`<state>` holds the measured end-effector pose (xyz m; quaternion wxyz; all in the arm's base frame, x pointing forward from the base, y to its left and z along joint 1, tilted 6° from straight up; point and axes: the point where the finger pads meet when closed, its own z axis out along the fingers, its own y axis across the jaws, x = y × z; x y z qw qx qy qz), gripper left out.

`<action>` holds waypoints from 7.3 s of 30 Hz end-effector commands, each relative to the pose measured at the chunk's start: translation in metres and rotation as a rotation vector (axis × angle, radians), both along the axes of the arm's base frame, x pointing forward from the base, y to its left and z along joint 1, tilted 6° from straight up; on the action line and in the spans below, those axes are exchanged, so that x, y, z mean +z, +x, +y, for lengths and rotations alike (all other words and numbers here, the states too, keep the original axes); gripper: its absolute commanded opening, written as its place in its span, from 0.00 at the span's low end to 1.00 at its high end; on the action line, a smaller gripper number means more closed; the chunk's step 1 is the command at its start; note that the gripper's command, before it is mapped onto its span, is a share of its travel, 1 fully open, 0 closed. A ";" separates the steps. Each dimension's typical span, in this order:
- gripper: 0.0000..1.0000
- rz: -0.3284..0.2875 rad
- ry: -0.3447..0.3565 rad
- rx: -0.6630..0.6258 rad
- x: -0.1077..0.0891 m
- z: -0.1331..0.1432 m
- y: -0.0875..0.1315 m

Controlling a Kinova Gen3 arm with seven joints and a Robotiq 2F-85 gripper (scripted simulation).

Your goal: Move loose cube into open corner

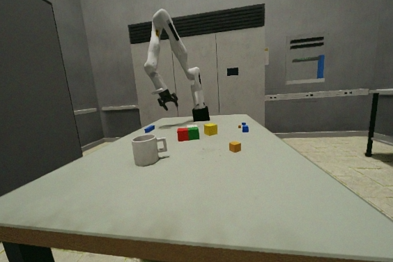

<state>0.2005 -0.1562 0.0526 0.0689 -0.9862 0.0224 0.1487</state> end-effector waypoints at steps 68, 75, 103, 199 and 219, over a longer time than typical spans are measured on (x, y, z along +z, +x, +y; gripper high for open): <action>1.00 -0.102 -0.109 0.366 -0.015 0.084 0.121; 1.00 -0.102 -0.109 0.366 -0.015 0.084 0.121; 1.00 -0.153 -0.130 0.487 -0.020 0.134 0.155; 1.00 -0.284 -0.135 0.748 -0.027 0.275 0.197; 1.00 -0.304 -0.131 0.784 -0.028 0.299 0.198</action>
